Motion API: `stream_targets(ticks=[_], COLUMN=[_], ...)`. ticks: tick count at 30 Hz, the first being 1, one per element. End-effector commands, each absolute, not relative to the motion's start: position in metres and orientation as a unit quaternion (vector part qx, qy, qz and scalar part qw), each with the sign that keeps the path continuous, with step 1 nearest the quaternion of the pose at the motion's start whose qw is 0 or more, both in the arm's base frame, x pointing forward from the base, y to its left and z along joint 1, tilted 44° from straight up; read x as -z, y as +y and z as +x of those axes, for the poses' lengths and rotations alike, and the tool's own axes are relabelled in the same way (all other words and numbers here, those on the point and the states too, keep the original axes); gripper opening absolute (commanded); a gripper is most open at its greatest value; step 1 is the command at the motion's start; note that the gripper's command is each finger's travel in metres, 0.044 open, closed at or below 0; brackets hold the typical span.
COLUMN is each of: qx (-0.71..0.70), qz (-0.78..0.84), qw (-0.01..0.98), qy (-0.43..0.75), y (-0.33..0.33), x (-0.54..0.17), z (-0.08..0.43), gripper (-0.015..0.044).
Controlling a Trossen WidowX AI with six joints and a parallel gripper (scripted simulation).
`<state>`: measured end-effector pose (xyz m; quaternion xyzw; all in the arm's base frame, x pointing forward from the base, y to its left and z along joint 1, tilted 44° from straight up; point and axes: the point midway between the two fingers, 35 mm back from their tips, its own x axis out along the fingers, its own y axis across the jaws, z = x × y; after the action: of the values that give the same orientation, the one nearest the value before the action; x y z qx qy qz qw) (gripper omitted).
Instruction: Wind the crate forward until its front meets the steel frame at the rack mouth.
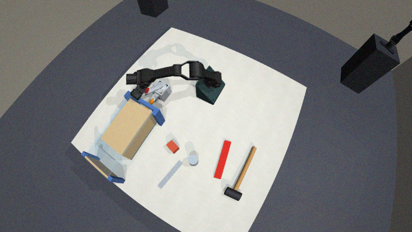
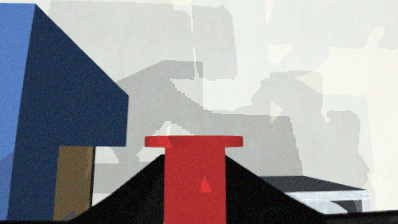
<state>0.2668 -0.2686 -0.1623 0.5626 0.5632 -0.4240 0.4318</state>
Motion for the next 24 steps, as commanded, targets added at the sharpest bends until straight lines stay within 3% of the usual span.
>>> stream_targets(ticks=[1, 24], qx=[0.408, 0.407], qz=[0.571, 0.571], qw=[0.428, 0.427], qy=[0.57, 0.57], y=[-0.253, -0.23], x=[0.154, 0.133], z=[0.275, 0.281], gripper=[0.0, 0.0])
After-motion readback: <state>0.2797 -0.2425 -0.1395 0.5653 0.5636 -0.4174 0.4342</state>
